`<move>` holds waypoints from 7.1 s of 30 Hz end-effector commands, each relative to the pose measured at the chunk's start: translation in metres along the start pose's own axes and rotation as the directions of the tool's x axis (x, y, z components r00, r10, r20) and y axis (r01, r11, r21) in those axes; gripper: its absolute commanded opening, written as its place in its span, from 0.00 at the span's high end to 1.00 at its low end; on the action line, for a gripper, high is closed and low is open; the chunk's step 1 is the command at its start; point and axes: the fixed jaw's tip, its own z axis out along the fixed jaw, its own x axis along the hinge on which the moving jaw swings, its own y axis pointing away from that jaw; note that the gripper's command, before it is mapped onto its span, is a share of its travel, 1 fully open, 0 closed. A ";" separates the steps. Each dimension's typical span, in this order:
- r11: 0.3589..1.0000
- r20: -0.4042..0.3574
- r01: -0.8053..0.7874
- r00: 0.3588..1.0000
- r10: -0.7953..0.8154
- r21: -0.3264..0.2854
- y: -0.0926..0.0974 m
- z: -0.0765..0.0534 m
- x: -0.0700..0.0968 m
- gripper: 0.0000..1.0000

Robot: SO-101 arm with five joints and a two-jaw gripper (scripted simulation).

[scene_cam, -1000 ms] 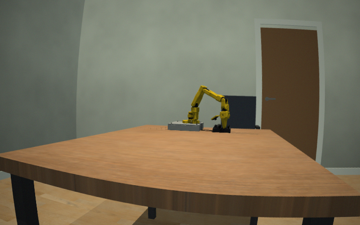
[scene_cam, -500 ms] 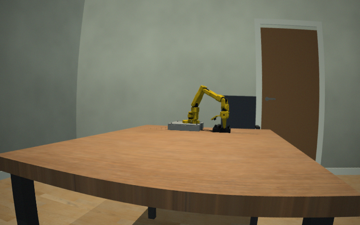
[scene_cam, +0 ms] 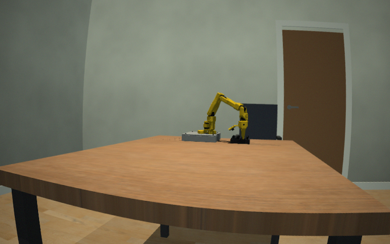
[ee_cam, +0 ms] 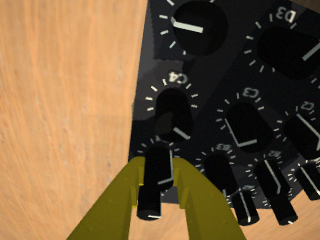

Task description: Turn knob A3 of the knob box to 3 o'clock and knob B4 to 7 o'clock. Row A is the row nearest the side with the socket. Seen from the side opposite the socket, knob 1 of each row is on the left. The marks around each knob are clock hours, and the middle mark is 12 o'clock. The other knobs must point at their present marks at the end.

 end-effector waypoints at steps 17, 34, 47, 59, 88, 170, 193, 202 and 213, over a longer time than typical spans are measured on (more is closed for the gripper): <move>0.952 0.016 0.307 0.952 -0.307 0.010 -0.001 0.003 -0.003 0.99; 0.924 0.015 0.382 0.924 -0.382 0.011 -0.002 0.003 -0.003 0.99; 0.921 0.015 0.388 0.921 -0.389 0.012 -0.001 0.003 -0.003 0.98; 0.921 0.015 0.388 0.921 -0.389 0.012 0.000 0.003 -0.003 0.94; 0.921 0.015 0.388 0.921 -0.389 0.012 0.001 -0.005 -0.003 0.92; 0.929 0.015 0.369 0.929 -0.369 0.011 -0.027 -0.040 -0.054 0.92; 0.995 0.018 0.098 0.995 -0.099 0.006 -0.012 -0.042 -0.064 0.90; 0.983 0.019 -0.186 0.982 0.186 0.000 0.002 -0.045 -0.075 0.89; 0.839 0.018 -0.544 0.839 0.544 -0.007 0.019 -0.048 -0.093 0.87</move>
